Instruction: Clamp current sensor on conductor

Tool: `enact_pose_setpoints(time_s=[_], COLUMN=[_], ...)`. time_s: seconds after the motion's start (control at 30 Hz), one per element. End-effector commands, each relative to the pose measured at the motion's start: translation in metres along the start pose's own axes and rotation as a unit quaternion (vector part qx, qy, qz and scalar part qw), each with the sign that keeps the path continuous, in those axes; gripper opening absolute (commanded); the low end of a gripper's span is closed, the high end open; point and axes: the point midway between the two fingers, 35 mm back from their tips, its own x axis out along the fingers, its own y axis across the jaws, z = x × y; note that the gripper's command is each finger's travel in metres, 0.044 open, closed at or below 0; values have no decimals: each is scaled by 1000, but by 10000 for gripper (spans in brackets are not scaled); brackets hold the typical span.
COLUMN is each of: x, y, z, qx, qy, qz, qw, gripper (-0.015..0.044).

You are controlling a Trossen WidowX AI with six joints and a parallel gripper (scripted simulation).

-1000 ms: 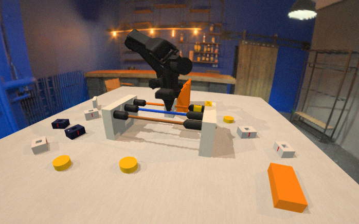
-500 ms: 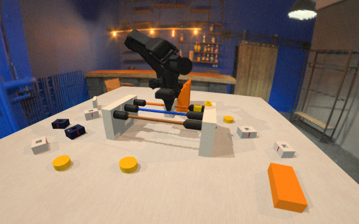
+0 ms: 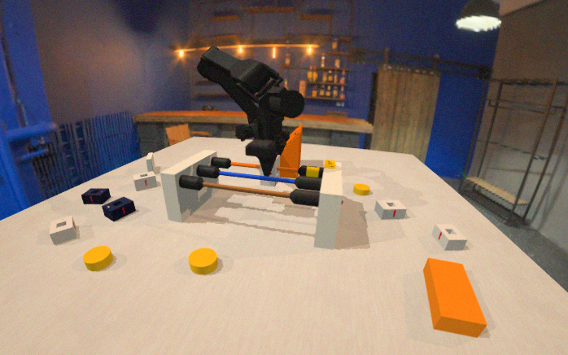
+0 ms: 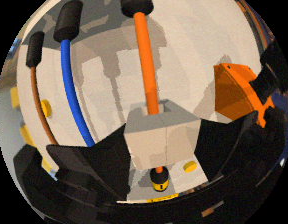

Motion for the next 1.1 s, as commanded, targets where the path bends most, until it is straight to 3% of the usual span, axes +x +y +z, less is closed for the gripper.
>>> enact_pose_setpoints(time_s=[0.0,0.7,1.03,1.07], x=[0,5,2,2], y=[0,2,2,2], z=[0,0,0,0], qx=[0,1,1,1], qy=[0,0,1,1], qz=[0,0,-2,-2], qw=[1000,1000,1000,1000], gripper=[0,0,263,268])
